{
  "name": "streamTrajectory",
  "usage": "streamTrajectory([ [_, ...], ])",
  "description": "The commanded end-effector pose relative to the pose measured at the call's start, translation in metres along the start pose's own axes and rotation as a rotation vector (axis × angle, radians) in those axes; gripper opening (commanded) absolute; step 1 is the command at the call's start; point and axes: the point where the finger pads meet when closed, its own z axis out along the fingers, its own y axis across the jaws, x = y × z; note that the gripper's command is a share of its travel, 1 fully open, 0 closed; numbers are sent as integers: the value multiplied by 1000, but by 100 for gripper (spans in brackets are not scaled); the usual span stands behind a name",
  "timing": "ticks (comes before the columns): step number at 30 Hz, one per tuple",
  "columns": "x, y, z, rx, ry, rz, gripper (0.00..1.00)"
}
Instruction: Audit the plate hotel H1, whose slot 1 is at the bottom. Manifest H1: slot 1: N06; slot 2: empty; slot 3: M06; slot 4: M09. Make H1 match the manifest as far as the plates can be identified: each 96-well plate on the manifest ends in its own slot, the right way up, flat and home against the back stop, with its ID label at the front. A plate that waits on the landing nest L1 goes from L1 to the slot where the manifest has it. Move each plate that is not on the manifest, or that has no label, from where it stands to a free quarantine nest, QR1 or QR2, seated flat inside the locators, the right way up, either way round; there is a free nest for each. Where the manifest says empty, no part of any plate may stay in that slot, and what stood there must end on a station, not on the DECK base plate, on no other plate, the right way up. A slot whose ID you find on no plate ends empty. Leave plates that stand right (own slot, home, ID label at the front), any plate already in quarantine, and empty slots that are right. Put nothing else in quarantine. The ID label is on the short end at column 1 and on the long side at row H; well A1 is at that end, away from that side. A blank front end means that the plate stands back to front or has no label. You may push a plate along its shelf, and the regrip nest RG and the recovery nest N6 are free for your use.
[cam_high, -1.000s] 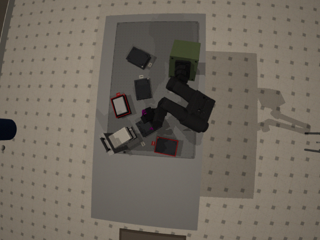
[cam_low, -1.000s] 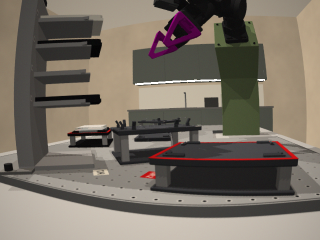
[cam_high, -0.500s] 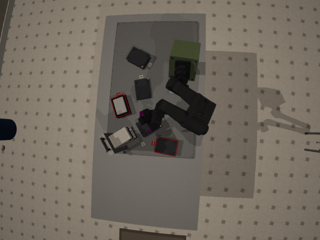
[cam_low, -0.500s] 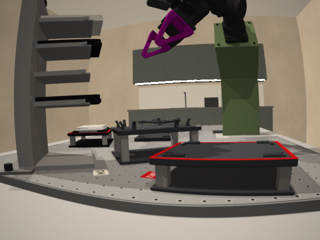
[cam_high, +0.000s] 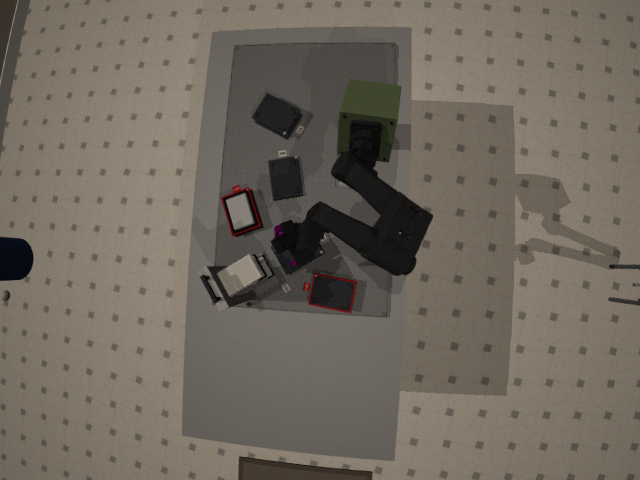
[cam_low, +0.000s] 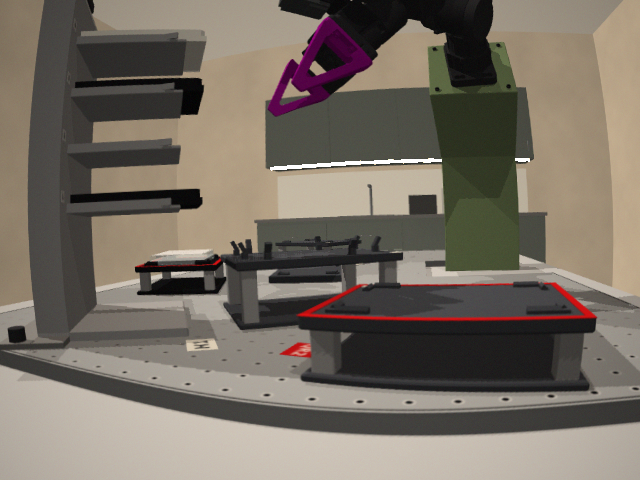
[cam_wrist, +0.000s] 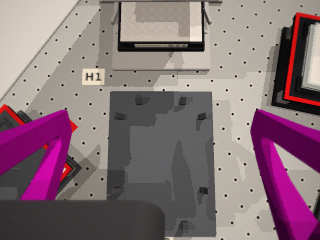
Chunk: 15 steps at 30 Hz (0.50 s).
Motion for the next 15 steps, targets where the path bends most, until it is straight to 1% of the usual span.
streamTrajectory([
  [1, -9, -3, 7, 14, -11, 4, 100],
  [13, -18, -4, 17, 15, -11, 6, 100],
  [14, -21, -1, 18, 4, -20, 6, 100],
  [15, -22, -2, 19, 10, -17, 6, 100],
])
